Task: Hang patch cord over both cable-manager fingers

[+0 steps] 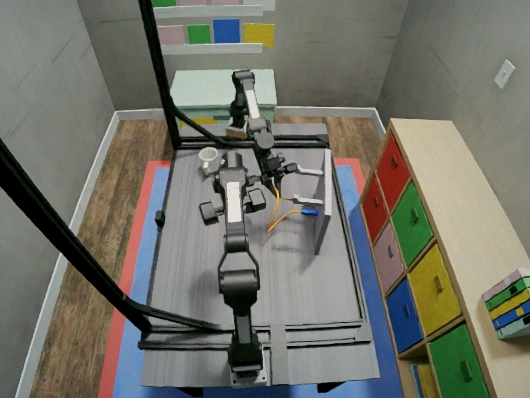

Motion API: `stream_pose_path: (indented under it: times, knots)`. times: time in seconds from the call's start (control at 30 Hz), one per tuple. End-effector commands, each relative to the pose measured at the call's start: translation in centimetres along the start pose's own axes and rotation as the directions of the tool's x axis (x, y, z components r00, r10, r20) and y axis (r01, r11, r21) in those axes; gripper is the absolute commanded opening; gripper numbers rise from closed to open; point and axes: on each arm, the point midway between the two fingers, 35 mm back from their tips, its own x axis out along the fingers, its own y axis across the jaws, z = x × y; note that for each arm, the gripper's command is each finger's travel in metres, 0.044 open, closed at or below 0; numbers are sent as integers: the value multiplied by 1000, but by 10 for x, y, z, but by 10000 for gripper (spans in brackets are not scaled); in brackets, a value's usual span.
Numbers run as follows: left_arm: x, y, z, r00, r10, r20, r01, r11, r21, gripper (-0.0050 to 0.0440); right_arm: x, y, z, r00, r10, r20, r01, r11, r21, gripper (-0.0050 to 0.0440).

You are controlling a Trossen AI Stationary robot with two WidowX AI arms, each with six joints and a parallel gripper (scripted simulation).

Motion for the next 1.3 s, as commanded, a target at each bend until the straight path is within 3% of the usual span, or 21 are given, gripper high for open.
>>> stream_pose_path:
  times: [0.0,1.27]
  knots:
    - [-20,5,36,997,-4,71,6,1000,-19,25,-14,0,2,999,-10,37,10,1000,-2,440]
    - [-29,16,47,999,-9,44,11,999,-43,25,-14,0,2,999,-10,37,10,1000,-2,440]
